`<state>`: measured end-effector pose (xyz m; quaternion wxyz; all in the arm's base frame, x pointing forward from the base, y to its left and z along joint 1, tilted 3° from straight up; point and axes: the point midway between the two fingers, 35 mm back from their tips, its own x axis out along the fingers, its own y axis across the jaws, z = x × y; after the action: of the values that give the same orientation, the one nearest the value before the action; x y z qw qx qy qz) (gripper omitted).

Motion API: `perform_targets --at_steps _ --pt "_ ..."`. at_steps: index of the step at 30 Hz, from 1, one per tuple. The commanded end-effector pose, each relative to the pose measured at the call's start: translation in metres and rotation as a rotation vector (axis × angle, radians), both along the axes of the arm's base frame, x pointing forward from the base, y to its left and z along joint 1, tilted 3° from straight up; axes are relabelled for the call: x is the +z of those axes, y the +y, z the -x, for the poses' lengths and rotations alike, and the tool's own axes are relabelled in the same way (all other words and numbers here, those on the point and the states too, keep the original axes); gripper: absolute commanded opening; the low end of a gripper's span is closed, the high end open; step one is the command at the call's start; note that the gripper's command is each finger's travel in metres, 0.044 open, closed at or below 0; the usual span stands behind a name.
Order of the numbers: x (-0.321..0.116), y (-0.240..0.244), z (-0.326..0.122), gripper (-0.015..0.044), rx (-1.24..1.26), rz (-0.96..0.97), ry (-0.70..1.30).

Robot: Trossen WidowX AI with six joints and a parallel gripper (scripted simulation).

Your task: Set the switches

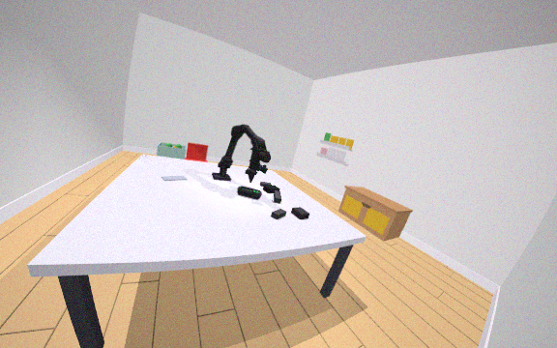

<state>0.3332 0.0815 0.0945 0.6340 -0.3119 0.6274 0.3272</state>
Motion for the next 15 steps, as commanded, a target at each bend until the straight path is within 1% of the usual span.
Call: perform_targets --at_steps 1,5,15 --pt "-0.003 0.007 -0.005 0.0 -0.003 0.006 0.015" --pt "-0.002 0.029 -0.02 0.0 -0.001 0.004 0.014" --pt "-0.014 0.031 -0.021 0.0 -0.001 0.004 0.014"
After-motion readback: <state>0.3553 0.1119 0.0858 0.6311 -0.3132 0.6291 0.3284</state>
